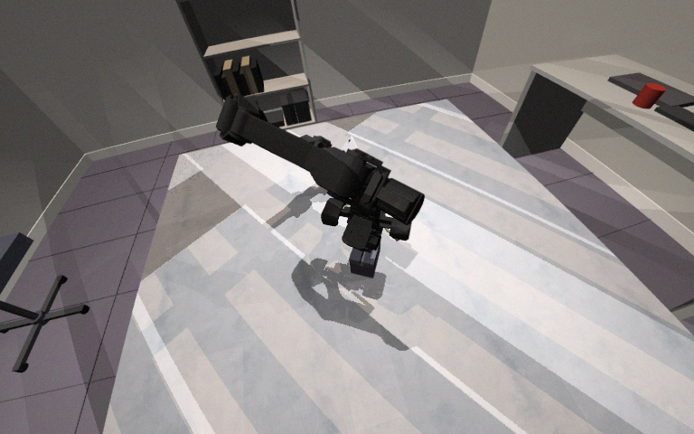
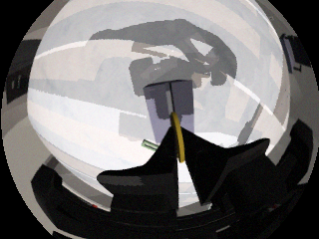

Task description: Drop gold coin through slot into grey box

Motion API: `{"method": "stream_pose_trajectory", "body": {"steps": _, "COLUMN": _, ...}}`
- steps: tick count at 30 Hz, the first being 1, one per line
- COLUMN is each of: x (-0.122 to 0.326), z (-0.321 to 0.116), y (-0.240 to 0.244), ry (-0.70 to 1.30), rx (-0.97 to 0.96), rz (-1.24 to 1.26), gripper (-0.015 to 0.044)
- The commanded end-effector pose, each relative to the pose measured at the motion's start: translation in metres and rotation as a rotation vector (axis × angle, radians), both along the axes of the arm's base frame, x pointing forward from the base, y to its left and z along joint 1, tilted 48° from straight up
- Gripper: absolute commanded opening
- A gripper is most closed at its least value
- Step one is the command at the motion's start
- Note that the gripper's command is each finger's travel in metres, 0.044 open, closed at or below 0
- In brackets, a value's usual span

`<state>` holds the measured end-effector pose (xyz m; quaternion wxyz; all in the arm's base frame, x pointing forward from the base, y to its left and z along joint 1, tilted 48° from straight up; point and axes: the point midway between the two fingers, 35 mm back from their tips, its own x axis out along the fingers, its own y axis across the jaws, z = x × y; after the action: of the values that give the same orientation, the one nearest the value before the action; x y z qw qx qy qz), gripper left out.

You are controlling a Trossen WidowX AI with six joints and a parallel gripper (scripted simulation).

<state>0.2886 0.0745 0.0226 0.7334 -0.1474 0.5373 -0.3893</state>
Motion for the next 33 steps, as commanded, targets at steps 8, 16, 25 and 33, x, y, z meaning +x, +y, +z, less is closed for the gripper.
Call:
{"method": "stream_pose_trajectory", "body": {"steps": 8, "x": 0.0046, "z": 0.0070, "y": 0.0000, "ry": 0.000, "rx": 0.000, "rz": -0.001, "gripper": 0.0000}}
{"method": "stream_pose_trajectory", "body": {"steps": 16, "x": 0.0026, "z": 0.0041, "y": -0.0004, "ry": 0.002, "rx": 0.000, "rz": -0.004, "gripper": 0.0000}}
{"method": "stream_pose_trajectory", "body": {"steps": 25, "x": 0.0032, "z": 0.0014, "y": -0.0040, "ry": 0.004, "rx": -0.001, "rz": -0.003, "gripper": 0.0000}}
{"method": "stream_pose_trajectory", "body": {"steps": 33, "x": 0.0038, "z": -0.0013, "y": -0.0082, "ry": 0.005, "rx": -0.001, "rz": -0.001, "gripper": 0.0000}}
